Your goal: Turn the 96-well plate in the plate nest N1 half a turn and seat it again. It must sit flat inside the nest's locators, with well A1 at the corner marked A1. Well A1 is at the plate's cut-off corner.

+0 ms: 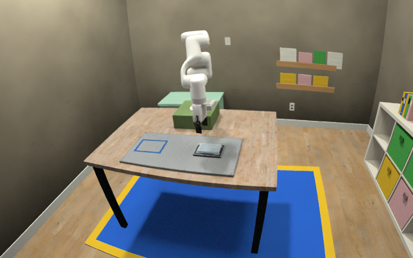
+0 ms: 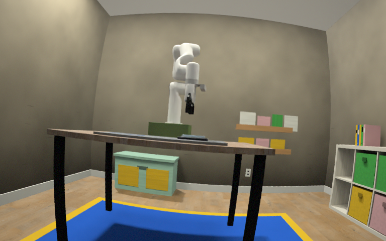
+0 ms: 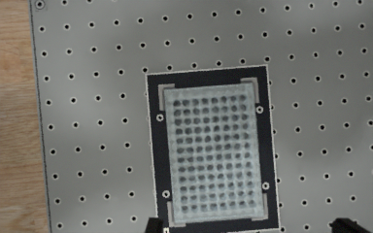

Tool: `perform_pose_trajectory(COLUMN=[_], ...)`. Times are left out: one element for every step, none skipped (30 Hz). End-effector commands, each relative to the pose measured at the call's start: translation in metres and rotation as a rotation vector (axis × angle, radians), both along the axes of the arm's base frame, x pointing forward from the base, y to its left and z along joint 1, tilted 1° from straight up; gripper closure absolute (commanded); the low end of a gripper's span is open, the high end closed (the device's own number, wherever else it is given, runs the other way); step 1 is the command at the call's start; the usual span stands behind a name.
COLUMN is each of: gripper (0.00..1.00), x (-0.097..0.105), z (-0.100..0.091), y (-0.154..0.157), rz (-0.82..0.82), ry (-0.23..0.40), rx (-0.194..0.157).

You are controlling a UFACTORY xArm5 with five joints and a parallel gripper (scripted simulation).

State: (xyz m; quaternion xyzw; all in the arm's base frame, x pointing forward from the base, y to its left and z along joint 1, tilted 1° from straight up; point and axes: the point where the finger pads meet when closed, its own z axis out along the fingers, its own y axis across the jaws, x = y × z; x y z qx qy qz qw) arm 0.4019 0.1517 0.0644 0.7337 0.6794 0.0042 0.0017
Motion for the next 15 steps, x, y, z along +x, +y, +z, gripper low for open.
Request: perform_pose_trajectory(gripper=[0.00,0.00,0.00,0.00,0.00,0.00,0.00,0.00,0.00,0.00,0.00,0.00,0.00,0.00,0.00], x=[0.002,0.001,0.001,0.001,0.001,0.001,0.001,0.001,0.001,0.001,0.001,0.001,0.001,0.001,0.001], z=[-0.020,-0.024,-0.028,-0.032,-0.036,-0.036,-0.036,-0.040,-0.042,-0.042,-0.042,-0.042,-0.042,-0.042,-0.042], y=[0.015,0.018,0.021,0.024,0.027,0.027,0.027,0.030,0.032,0.032,0.032,0.032,0.032,0.032,0.032], rz=[0.087,0.087,0.087,0.087,0.087,0.087,0.087,0.087,0.087,0.087,0.087,0.087,0.087,0.087,0.087], ry=[-0.005,-0.005,-0.005,-0.005,-0.005,-0.005,-0.005,-0.005,-0.005,-0.005,-0.005,-0.005,-0.005,-0.005,-0.005], rx=[-0.006,-0.006,-0.006,-0.006,-0.006,-0.006,-0.006,-0.006,-0.006,-0.006,-0.006,-0.006,-0.006,-0.006,-0.006])
